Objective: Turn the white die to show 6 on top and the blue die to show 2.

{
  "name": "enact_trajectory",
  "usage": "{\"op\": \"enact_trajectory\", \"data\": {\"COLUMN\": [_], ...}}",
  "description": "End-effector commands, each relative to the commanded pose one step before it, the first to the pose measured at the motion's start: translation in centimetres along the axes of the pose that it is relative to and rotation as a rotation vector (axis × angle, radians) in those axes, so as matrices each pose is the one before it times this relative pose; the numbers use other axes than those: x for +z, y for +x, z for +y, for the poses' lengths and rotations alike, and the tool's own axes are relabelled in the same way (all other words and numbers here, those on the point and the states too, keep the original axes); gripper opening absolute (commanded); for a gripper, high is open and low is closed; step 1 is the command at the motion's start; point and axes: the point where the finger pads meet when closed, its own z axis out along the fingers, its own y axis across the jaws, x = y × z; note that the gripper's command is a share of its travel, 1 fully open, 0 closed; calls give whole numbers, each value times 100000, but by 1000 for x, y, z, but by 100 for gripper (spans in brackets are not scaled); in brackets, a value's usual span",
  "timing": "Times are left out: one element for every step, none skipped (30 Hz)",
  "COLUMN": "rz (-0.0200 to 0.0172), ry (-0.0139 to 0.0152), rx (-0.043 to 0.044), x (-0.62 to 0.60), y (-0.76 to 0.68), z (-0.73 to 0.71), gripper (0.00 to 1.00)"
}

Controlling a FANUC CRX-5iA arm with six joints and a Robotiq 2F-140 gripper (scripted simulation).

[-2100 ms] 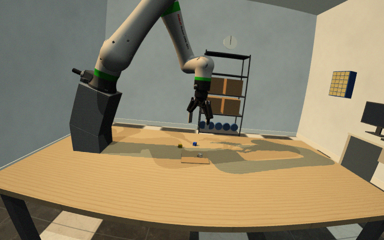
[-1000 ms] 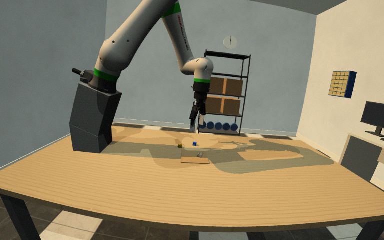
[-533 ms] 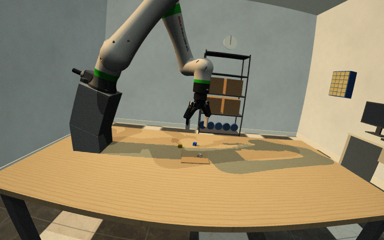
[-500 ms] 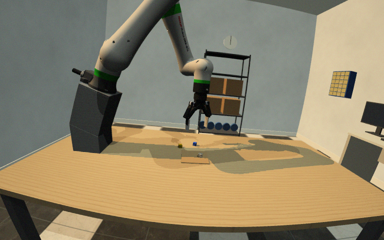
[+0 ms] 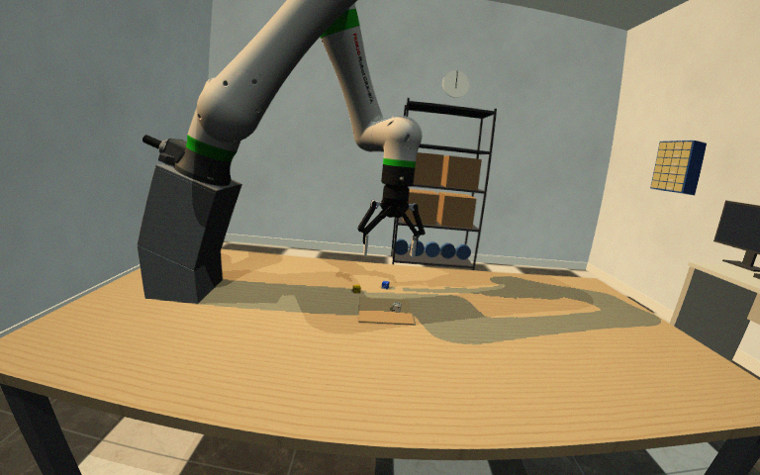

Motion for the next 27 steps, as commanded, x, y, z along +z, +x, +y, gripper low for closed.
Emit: {"op": "enact_trajectory", "data": {"rz": [2401, -2, -6, 0, 0, -6, -5, -4, -4, -3, -3, -2, -2, -2, -1, -1, -1, 0, 0, 0, 0, 0, 0, 0, 0, 0, 0], "ry": [1633, -1, -5, 0, 0, -5, -4, -4, -4, -4, -3, -3, -2, -2, -2, -1, -1, -1, 0, 0, 0, 0, 0, 0, 0, 0, 0], "rx": [17202, 1113, 4377, 0, 0, 4005, 3637, 3274, 2918, 2571, 2236, 1915, 1609, 1323, 1057, 814, 598, 411, 255, 134, 0, 0, 51, 7, 0, 0, 0], "x": [149, 10, 39, 0, 0, 36, 33, 29, 26, 23, 20, 17, 14, 12, 10, 7, 5, 4, 2, 1, 0, 0, 0, 0, 0, 0, 0], "y": [8, -1, -3, 0, 0, -2, -2, -1, -1, -1, 0, 0, 0, 0, 0, 0, 0, 0, 0, 0, 0, 0, 0, 0, 0, 0, 0], "z": [52, 3, 13, 0, 0, 12, 11, 10, 9, 8, 7, 6, 5, 4, 3, 2, 2, 1, 1, 0, 0, 0, 0, 0, 0, 0, 0], "gripper": [100, 100, 100, 100, 100, 100, 100, 100, 100, 100, 100, 100, 100, 100, 100, 100, 100, 100, 100, 100, 100, 100, 100, 100, 21, 21, 21]}}
